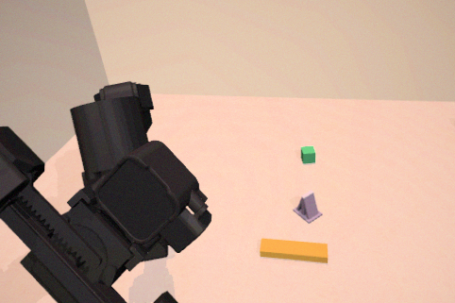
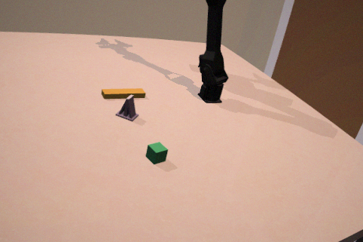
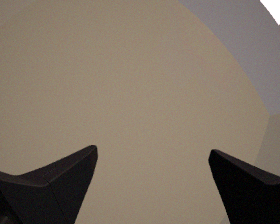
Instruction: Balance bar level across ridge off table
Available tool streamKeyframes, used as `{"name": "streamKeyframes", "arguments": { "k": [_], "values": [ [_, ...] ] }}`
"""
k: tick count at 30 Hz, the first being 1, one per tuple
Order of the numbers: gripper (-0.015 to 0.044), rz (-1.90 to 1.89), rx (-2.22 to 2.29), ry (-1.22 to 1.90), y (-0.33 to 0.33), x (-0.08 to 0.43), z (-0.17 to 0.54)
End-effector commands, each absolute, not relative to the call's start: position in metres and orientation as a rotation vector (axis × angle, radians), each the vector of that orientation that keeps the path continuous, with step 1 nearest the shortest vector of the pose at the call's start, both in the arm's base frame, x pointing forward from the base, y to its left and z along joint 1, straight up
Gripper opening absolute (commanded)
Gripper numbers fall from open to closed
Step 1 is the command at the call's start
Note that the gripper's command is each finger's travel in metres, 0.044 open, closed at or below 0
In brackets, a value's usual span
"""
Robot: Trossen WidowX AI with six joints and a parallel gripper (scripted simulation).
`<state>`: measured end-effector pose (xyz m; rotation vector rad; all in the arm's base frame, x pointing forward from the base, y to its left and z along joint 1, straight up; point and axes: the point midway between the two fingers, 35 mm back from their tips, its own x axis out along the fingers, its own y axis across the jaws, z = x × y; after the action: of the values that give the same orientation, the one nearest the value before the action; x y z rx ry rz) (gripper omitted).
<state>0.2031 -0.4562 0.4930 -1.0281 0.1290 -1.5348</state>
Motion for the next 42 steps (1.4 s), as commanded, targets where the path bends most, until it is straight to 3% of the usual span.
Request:
{"name": "streamKeyframes", "arguments": {
  "k": [1,4,24,42],
  "values": [
    [0.0374,-1.529,-1.025,0.131,-0.456,0.205,0.492],
    [0.0315,-1.454,-0.981,0.160,-0.454,0.225,0.478],
    [0.0315,-0.840,-0.609,0.460,-0.365,0.367,0.335],
    [0.0315,-0.372,-0.310,0.832,-0.214,0.398,0.210]
  ]
}}
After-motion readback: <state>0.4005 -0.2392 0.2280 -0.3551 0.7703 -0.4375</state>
